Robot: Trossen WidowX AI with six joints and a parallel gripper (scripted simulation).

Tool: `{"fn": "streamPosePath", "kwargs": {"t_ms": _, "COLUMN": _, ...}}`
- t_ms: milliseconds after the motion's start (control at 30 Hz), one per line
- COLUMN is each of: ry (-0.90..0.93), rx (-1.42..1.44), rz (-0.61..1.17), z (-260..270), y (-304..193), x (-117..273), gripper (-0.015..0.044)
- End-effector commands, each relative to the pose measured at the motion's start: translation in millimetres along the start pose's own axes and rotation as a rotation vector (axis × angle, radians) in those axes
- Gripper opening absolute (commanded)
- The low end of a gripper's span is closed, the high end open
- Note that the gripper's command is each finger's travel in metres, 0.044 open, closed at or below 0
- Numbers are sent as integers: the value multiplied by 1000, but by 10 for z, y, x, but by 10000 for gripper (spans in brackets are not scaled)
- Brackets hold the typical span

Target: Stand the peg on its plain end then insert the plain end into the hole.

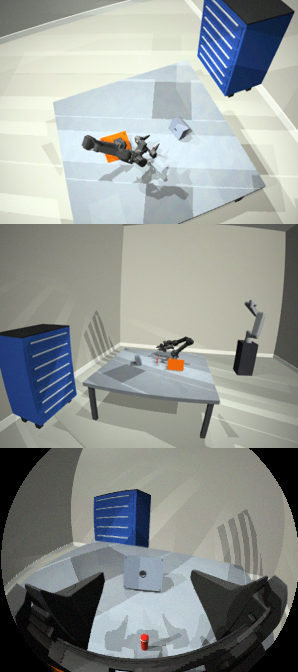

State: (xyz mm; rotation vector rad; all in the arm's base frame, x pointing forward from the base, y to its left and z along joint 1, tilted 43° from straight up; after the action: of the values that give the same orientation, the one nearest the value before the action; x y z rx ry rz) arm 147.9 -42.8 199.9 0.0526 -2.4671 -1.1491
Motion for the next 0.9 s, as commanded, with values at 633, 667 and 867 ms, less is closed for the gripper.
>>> {"fn": "streamPosePath", "kwargs": {"t_ms": 633, "ry": 76, "rx": -321, "rz": 290, "z": 22, "y": 135, "x": -74, "gripper": 440}}
{"fn": "streamPosePath", "kwargs": {"t_ms": 667, "ry": 83, "rx": -338, "rz": 317, "z": 20, "y": 128, "x": -89, "gripper": 440}}
{"fn": "streamPosePath", "kwargs": {"t_ms": 867, "ry": 120, "rx": -416, "rz": 487, "z": 12, "y": 92, "x": -188, "gripper": 440}}
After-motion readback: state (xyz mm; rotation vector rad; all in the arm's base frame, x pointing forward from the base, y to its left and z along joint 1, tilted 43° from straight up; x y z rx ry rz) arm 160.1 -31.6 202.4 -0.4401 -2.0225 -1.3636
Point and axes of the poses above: the point midway between the two fingers, 35 mm back from their tips, its own x axis back along the fingers, its own z axis across the jaws, y = z × x, the point moved 7 cm from there along x, back along the fingers, and after that the axes turned 6 degrees about -x, right-handed, at the moved point
